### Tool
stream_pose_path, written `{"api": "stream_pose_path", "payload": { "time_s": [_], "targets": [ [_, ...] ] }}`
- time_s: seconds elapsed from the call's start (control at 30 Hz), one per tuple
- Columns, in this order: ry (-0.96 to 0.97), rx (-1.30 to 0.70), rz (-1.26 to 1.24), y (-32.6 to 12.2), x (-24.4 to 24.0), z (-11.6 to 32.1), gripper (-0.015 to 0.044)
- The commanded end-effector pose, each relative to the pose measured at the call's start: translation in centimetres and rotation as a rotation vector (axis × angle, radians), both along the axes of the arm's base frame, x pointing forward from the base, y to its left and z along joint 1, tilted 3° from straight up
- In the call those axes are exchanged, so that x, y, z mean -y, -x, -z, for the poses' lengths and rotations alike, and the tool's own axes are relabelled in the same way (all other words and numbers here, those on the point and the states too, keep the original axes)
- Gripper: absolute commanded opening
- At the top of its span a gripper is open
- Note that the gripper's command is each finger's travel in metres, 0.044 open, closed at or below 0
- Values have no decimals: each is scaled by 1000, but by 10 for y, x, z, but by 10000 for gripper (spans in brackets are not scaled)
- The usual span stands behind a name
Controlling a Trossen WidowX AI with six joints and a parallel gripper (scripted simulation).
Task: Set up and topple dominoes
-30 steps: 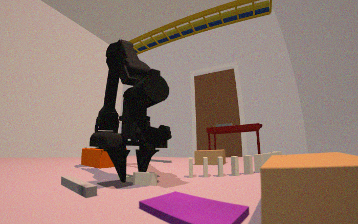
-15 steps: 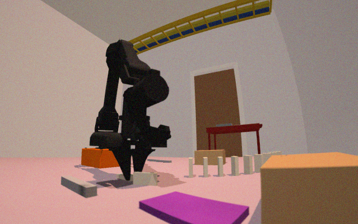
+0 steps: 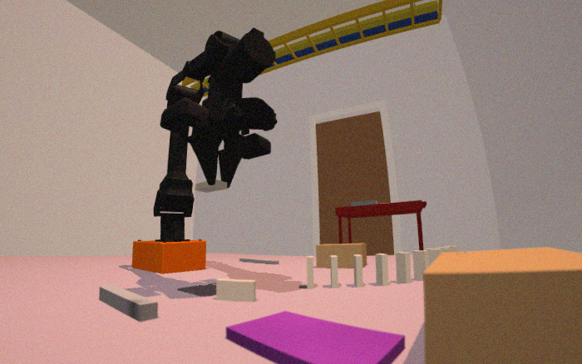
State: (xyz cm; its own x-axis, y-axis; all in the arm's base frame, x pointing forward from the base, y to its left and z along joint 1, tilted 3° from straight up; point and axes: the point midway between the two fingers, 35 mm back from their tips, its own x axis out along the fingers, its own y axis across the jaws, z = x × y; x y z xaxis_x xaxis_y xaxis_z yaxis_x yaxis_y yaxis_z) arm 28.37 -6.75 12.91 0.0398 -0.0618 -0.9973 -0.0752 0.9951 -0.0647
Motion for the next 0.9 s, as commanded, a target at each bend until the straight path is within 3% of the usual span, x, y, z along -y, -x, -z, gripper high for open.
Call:
{"api": "stream_pose_path", "payload": {
  "time_s": [0.0,0.27,0.57,0.87],
  "targets": [
    [-3,-15,7,4,-1,-8,107],
    [0,-37,-401,7,-88,-4,107],
    [11,-68,-959,52,-192,3,107],
    [0,-61,-993,56,-199,6,107]
  ]
}}
